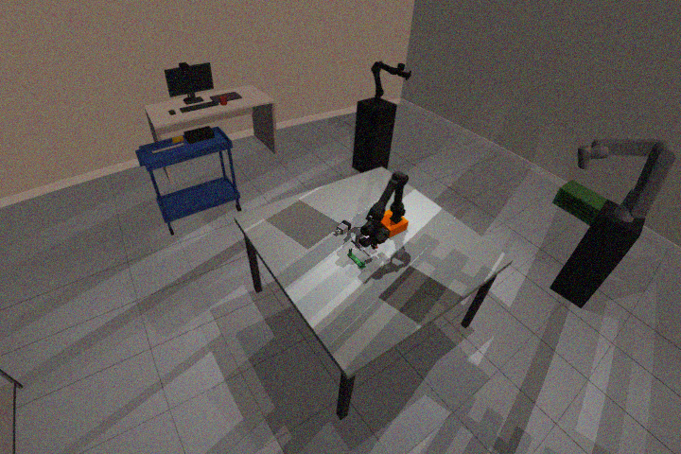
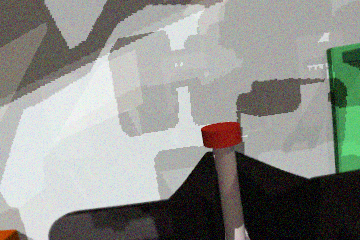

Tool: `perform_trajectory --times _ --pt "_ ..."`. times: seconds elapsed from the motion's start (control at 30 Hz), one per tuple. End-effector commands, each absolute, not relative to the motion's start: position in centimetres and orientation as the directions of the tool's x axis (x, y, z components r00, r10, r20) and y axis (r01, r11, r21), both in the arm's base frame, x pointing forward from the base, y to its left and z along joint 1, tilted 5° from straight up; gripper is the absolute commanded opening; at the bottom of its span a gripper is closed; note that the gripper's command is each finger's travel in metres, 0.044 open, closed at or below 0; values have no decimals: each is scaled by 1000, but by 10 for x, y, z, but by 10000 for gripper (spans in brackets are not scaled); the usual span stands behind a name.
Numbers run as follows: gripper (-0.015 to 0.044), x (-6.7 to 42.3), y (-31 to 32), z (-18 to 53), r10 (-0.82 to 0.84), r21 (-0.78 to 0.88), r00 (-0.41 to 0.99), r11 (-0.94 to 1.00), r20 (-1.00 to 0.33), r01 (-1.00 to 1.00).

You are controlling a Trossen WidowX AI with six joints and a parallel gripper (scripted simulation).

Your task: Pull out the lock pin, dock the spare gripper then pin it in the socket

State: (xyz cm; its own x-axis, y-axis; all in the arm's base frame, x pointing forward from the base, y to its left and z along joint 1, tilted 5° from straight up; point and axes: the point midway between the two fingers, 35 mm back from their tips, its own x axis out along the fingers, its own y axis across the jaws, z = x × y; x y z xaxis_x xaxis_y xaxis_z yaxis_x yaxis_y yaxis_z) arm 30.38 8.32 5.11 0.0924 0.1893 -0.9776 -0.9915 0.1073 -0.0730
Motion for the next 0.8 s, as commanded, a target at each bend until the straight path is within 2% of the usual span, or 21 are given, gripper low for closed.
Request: perform_trajectory --times 0.0,0.77 --pt "0 306 86 53 187 -75 95 112 -978 -991" --pt "0 308 107 57 187 -57 77 111 -979 -992"
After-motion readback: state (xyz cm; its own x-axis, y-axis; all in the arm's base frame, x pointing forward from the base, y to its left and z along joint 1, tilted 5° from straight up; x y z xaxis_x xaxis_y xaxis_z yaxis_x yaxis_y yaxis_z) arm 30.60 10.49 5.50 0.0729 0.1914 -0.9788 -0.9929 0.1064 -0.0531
